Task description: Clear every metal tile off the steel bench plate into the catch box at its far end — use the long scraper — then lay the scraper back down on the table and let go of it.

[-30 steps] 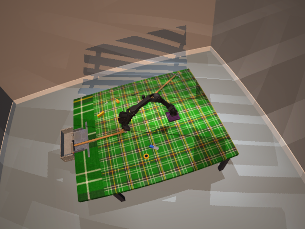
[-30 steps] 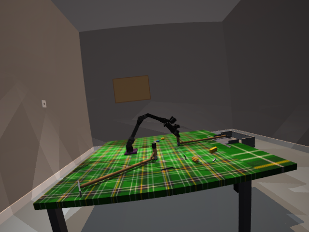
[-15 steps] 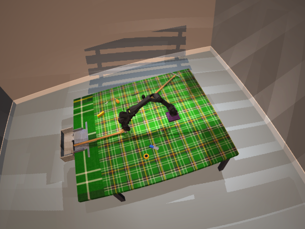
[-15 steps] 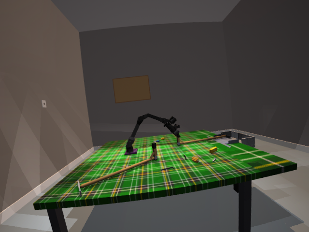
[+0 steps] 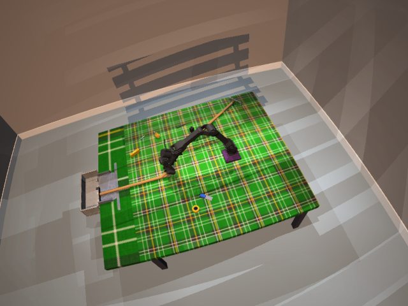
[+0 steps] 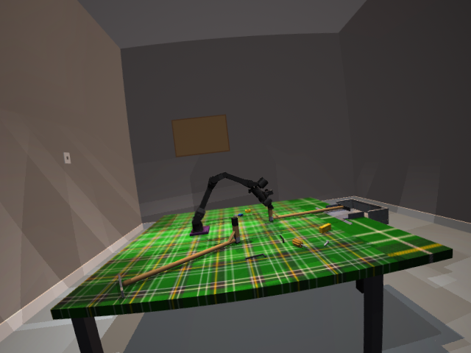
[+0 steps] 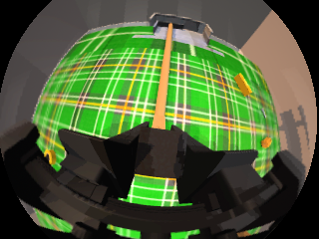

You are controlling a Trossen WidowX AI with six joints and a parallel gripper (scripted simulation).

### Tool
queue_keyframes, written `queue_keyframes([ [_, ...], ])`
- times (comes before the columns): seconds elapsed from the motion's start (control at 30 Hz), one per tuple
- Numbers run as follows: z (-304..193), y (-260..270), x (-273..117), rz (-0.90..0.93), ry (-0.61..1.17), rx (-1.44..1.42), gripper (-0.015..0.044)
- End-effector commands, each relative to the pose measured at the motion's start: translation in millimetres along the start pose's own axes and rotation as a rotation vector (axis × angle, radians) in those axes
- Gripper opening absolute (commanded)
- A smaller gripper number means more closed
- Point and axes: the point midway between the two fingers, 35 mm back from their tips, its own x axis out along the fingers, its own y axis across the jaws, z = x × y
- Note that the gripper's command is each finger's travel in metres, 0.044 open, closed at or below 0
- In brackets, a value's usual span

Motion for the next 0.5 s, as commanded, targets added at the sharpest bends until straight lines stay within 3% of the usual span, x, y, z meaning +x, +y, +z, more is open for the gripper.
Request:
queue_keyframes([
  [0.0,-1.6,1.2,-8.6,0.000,-0.008,0.000,0.0000],
  [0.47,-13.2,2.9,-24.5,0.001,-0.009,0.000,0.0000],
])
